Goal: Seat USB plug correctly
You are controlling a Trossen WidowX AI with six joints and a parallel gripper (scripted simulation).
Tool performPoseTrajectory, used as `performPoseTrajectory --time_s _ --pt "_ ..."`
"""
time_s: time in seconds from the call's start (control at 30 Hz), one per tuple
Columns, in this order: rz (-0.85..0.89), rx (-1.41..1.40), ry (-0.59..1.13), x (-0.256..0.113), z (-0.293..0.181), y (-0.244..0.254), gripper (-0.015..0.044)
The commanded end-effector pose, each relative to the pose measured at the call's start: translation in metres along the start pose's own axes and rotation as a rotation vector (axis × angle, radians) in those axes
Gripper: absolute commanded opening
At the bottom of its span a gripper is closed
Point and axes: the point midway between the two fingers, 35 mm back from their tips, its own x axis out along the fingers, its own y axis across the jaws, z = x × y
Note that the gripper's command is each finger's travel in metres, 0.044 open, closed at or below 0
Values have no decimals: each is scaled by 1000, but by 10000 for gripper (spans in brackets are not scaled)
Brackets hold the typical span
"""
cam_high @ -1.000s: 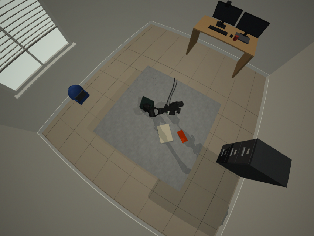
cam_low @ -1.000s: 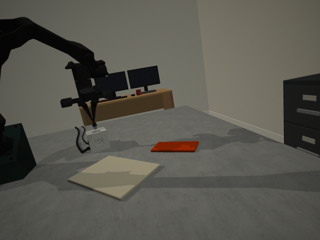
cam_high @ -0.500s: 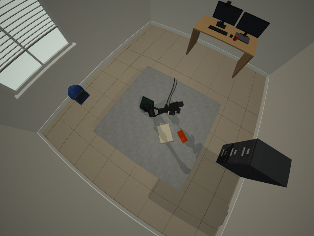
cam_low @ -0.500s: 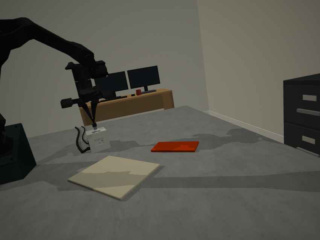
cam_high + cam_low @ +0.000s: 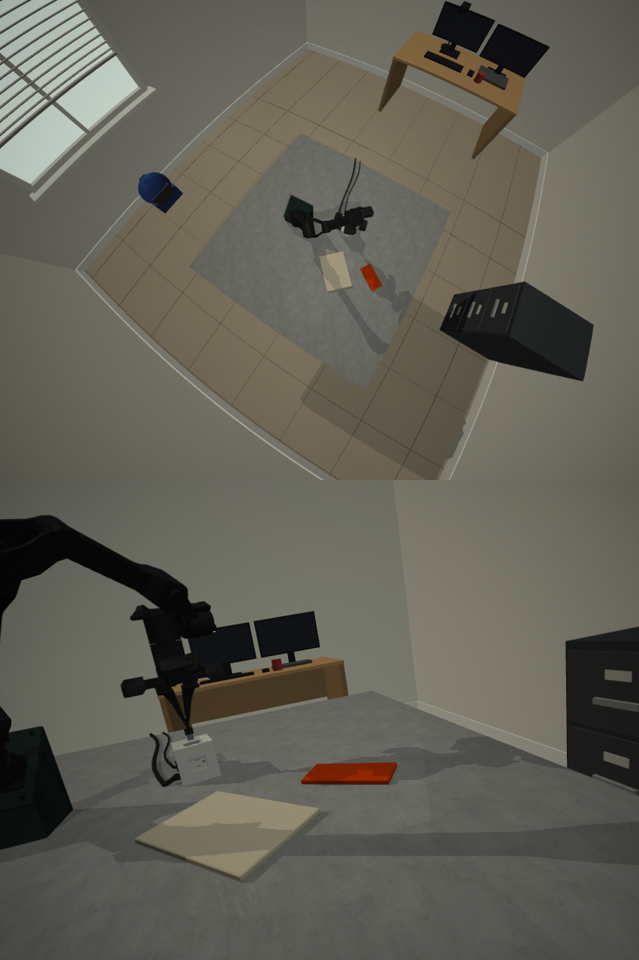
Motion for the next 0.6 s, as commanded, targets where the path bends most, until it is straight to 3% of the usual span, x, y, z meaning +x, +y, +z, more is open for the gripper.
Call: performPoseTrajectory --time_s 0.0,0.57 --pt "0 10 7 0 -1 0 0" --pt "1 11 7 3 -1 0 0"
